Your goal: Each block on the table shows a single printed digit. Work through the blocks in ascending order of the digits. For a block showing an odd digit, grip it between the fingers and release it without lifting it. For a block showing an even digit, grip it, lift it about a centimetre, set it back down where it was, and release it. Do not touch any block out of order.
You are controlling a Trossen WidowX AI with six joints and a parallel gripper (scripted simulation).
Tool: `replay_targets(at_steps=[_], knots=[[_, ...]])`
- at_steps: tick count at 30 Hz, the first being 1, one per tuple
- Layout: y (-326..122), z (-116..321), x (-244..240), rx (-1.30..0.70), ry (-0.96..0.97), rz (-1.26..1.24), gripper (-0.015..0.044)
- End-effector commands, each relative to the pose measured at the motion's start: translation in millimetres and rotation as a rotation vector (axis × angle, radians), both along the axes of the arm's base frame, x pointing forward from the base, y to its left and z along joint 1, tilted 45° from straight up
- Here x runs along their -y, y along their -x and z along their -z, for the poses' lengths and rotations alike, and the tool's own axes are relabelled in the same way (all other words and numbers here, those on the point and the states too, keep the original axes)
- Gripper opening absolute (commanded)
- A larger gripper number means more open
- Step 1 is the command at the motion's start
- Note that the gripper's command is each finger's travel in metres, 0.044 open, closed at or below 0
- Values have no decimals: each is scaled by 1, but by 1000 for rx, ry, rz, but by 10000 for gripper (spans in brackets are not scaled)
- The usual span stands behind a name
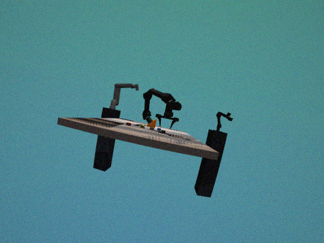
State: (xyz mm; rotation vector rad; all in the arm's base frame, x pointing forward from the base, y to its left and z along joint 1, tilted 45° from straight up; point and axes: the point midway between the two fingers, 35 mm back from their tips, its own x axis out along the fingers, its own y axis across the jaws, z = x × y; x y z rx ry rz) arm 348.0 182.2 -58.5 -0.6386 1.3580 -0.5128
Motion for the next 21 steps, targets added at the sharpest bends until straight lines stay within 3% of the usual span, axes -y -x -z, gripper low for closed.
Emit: replay_targets(at_steps=[1,17,21], knots=[[-1,5,7,-3,5,-3,400],[-4,22,24,-3,6,-3,400],[-4,22,24,-3,6,-3,295]])
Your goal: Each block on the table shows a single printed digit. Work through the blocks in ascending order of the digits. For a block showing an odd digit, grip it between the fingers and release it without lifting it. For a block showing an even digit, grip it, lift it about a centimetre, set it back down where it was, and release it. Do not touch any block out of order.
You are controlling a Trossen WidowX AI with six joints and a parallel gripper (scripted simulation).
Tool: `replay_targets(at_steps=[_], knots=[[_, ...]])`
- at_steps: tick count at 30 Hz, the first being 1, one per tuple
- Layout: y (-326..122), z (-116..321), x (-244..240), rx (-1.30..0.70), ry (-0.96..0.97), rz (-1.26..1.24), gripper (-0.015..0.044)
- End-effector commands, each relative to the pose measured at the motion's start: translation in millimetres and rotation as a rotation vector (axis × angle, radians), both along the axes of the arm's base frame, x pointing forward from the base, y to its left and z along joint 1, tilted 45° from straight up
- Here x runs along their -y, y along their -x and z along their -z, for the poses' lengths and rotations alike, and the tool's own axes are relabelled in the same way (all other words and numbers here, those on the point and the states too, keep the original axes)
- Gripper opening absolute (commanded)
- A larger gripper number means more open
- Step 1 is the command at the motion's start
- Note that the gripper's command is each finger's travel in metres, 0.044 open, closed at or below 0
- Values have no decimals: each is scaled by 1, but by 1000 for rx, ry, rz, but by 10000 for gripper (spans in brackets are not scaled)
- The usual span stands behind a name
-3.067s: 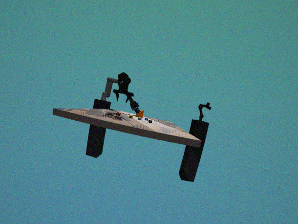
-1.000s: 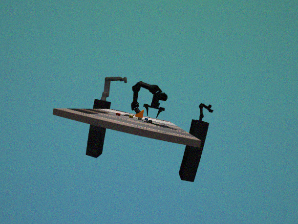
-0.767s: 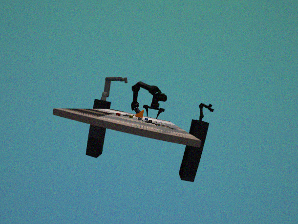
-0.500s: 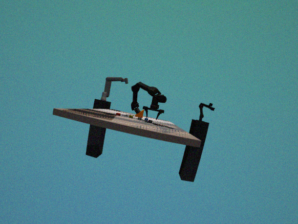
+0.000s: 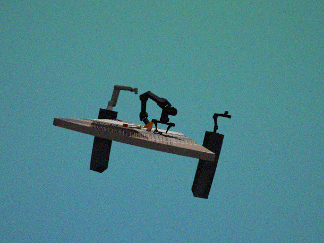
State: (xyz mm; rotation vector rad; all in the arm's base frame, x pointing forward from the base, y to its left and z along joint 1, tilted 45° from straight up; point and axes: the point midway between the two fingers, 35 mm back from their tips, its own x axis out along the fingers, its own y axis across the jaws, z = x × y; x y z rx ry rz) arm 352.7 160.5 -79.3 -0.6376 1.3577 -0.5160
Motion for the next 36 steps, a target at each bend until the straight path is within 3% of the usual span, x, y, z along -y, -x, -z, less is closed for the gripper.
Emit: replay_targets(at_steps=[1,7,23,33,36], knots=[[0,1,2,-4,5,-5,269],[0,1,2,-4,5,-5,120],[0,1,2,-4,5,-5,120],[0,1,2,-4,5,-5,383],[0,1,2,-4,5,-5,400]])
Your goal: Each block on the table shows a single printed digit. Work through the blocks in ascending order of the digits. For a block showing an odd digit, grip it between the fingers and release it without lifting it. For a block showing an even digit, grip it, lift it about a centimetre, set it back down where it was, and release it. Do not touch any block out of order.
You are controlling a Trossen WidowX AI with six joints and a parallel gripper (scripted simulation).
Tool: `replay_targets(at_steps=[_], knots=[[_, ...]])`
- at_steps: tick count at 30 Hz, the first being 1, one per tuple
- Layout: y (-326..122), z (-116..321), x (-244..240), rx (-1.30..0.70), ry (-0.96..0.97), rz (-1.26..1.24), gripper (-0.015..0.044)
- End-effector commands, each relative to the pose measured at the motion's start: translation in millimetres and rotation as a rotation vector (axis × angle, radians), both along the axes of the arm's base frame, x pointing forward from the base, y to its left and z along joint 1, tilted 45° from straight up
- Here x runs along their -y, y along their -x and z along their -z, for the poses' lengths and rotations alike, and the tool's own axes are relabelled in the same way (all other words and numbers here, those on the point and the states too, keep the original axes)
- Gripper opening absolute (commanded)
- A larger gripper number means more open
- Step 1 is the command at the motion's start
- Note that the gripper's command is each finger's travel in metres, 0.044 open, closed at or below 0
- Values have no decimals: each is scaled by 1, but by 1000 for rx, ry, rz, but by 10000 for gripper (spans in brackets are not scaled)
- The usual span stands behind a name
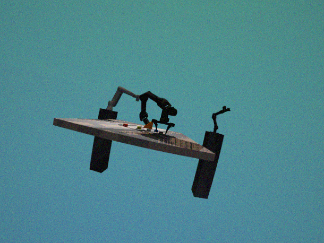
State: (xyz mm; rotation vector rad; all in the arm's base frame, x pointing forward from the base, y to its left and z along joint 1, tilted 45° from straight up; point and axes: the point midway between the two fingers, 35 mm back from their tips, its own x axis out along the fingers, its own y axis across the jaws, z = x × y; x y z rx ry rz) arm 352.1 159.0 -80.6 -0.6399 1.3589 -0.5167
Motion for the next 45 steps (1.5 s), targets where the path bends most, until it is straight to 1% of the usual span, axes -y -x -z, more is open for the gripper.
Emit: replay_targets(at_steps=[1,5,10,13,18,21,32,34,38,45], knots=[[0,0,0,-2,3,-5,400],[5,-24,-22,-3,2,-5,400],[5,-26,-24,-3,2,-5,400],[6,-37,-37,-12,5,-19,321],[16,-78,-75,-44,17,-68,190],[18,-84,-79,-48,19,-74,120],[18,-86,-78,-47,19,-73,120],[18,-101,-66,-44,17,-67,120],[24,-143,-29,-35,12,-50,120],[54,-199,45,-16,9,-17,120]])
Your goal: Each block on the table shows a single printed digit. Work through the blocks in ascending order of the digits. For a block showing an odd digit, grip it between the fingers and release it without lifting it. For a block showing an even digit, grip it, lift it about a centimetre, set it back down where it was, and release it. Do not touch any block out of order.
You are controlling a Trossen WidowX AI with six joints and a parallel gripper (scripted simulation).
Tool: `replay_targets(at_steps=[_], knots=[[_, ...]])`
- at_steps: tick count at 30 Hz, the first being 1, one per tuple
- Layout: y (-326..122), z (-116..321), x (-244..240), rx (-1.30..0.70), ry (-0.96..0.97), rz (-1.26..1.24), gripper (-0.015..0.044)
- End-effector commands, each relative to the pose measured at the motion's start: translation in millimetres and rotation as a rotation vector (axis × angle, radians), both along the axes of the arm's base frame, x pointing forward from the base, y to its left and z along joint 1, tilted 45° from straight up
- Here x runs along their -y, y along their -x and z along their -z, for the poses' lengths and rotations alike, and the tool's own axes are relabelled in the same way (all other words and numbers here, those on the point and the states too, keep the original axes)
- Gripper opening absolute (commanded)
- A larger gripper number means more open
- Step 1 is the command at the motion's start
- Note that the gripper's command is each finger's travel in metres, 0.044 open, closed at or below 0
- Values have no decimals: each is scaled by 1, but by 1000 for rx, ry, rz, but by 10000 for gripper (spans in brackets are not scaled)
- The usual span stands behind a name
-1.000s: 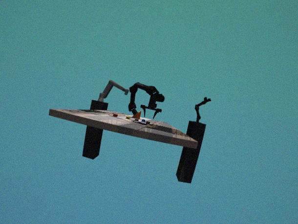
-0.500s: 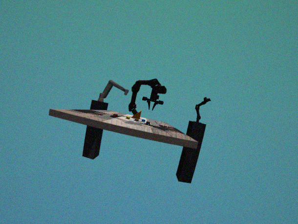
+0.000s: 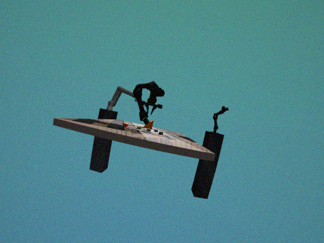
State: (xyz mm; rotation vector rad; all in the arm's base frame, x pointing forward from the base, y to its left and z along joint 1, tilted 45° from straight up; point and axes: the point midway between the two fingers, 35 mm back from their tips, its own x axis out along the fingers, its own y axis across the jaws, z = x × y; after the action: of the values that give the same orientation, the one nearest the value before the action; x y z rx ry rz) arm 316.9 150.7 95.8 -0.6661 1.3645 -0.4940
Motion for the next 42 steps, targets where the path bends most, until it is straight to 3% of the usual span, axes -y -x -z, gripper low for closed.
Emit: replay_targets(at_steps=[1,9,16,20,42], knots=[[26,-29,47,4,5,14,120],[36,-37,63,8,5,21,120],[24,15,112,10,6,21,304],[24,21,118,11,7,21,400],[19,43,139,11,8,21,400]])
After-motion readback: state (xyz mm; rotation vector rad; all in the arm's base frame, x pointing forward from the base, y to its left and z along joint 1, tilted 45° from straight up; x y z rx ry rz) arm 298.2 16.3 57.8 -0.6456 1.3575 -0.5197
